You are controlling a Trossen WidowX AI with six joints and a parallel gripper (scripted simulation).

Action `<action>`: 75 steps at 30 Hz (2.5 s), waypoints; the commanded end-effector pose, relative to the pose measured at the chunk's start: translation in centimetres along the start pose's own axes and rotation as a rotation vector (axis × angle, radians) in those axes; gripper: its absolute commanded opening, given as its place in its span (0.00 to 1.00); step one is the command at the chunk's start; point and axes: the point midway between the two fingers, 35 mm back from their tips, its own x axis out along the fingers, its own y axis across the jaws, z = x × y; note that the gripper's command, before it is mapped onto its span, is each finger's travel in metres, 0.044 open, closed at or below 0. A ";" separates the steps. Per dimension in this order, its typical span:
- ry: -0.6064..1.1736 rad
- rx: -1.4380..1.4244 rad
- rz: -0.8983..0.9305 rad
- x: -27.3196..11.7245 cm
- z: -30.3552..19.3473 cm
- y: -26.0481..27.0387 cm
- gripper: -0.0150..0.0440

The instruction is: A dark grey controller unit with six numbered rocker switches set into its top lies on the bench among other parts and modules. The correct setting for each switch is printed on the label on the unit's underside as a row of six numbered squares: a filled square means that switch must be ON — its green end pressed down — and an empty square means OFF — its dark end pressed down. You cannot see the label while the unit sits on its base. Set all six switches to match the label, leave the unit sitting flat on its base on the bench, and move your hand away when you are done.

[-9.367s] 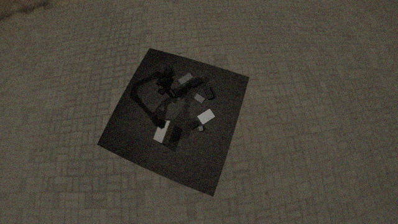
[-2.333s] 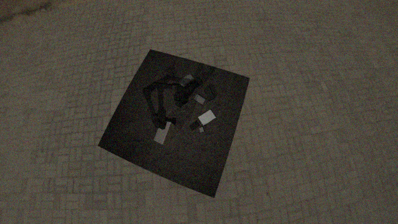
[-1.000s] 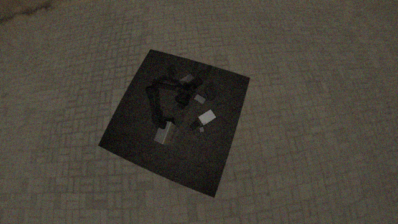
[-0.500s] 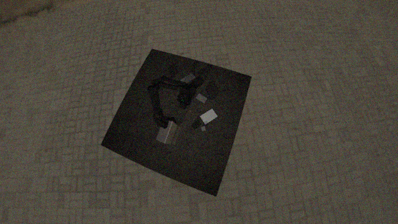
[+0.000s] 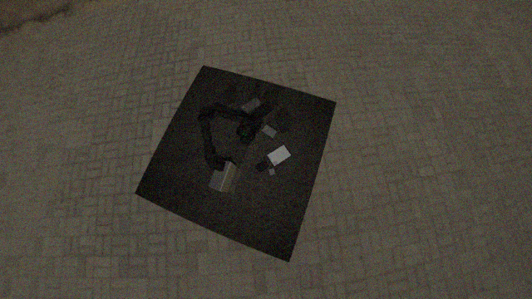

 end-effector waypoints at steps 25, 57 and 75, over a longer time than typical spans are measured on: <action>0.000 0.000 0.003 0.3 0.3 0.0 1.00; 0.004 -0.004 0.002 -8.7 5.9 -0.1 1.00; 0.004 -0.004 0.002 -8.7 5.9 -0.1 0.29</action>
